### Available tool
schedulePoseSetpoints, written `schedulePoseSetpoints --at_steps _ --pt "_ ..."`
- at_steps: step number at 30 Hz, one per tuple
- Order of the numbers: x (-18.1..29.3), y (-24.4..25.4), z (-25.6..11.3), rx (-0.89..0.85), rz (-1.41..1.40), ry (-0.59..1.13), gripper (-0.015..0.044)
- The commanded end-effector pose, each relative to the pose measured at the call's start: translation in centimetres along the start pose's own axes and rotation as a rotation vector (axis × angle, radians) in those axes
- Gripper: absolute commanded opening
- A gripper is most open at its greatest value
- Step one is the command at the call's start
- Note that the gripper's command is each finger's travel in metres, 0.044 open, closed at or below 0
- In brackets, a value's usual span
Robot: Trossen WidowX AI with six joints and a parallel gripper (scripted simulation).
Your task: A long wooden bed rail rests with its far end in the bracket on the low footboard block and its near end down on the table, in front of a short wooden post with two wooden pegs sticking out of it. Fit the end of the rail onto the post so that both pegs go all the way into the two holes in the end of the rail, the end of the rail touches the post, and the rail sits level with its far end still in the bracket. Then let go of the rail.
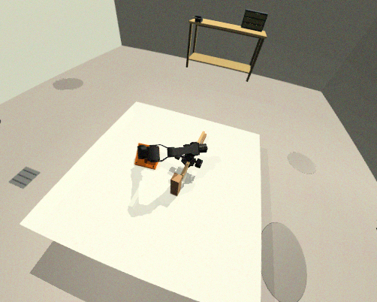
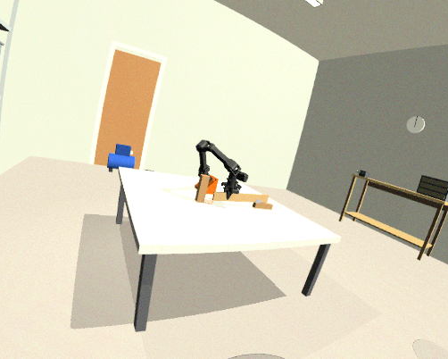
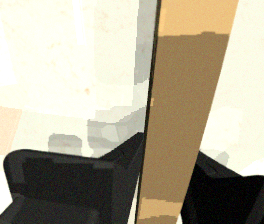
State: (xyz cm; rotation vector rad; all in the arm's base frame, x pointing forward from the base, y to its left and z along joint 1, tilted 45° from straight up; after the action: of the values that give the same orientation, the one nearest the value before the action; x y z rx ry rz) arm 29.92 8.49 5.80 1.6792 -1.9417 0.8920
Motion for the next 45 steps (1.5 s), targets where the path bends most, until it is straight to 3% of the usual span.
schedulePoseSetpoints --at_steps 1,45 --pt "-0.1 -0.1 -0.6 0.002 0.002 -0.016 0.0000" --pt "-0.1 -0.1 -1.9 0.002 0.002 -0.016 0.0000"
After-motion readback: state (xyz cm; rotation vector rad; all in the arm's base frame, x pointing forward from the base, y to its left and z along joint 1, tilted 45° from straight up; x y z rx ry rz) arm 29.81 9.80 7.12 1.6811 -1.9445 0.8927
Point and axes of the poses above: the point midway between the two fingers, 35 mm back from their tips, its own z axis out along the fingers, its own y axis across the jaws, x = y × z, the point moved 9 cm from there along -z, back along the fingers, and after that the axes turned 4 degrees about z, right-handed, at the moved point
